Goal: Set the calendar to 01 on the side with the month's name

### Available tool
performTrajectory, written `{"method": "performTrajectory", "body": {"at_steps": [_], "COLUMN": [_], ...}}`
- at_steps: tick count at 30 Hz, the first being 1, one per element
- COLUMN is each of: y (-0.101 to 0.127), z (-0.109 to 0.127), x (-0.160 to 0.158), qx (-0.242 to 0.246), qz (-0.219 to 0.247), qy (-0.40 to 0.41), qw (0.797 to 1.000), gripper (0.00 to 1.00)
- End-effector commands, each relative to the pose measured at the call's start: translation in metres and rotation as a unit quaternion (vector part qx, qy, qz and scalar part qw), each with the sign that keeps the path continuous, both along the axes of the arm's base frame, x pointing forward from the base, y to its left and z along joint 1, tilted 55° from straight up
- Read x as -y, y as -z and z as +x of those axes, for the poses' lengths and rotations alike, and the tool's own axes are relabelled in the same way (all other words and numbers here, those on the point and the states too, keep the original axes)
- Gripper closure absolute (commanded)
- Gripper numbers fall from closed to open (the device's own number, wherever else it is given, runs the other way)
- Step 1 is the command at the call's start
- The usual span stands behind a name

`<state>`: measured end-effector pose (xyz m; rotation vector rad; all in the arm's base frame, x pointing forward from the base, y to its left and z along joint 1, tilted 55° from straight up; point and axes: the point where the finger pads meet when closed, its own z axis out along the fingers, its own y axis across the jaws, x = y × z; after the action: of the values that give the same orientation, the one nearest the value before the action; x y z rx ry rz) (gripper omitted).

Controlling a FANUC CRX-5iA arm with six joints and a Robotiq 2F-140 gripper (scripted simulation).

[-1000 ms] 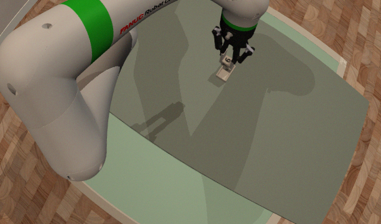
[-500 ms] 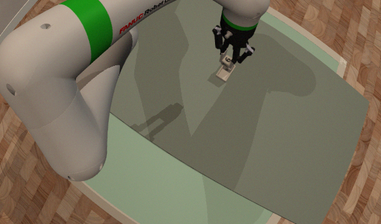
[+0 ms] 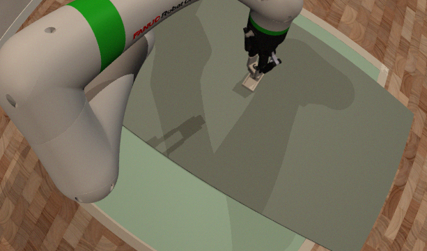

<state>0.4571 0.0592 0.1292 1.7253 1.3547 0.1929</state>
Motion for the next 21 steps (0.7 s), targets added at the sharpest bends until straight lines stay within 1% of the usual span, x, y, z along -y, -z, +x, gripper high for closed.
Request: {"method": "performTrajectory", "body": {"at_steps": [1,5,7,8,9,11,12,14,16,18,21], "y": [-0.0001,-0.0001,-0.0001,-0.0001,-0.0001,-0.0001,-0.0001,-0.0001,-0.0001,-0.0001,-0.0001], "z": [-0.0001,-0.0001,-0.0001,-0.0001,-0.0001,-0.0001,-0.0001,-0.0001,-0.0001,-0.0001,-0.0001], "x": [-0.0003,-0.0003,-0.0003,-0.0003,-0.0003,-0.0003,-0.0003,-0.0003,-0.0003,-0.0003,-0.0003], "qx": [0.052,0.078,0.099,0.101,0.115,0.126,0.138,0.138,0.168,0.176,0.202], "qz": [0.05,0.079,0.103,0.105,0.12,0.132,0.146,0.146,0.179,0.188,0.217], "qy": [0.049,0.076,0.099,0.1,0.115,0.126,0.14,0.14,0.17,0.179,0.206], "qw": [0.996,0.991,0.985,0.984,0.979,0.975,0.97,0.97,0.954,0.95,0.933], "gripper": [0.84,0.84,0.84,0.84,0.84,0.84,0.84,0.84,0.84,0.84,0.84]}}
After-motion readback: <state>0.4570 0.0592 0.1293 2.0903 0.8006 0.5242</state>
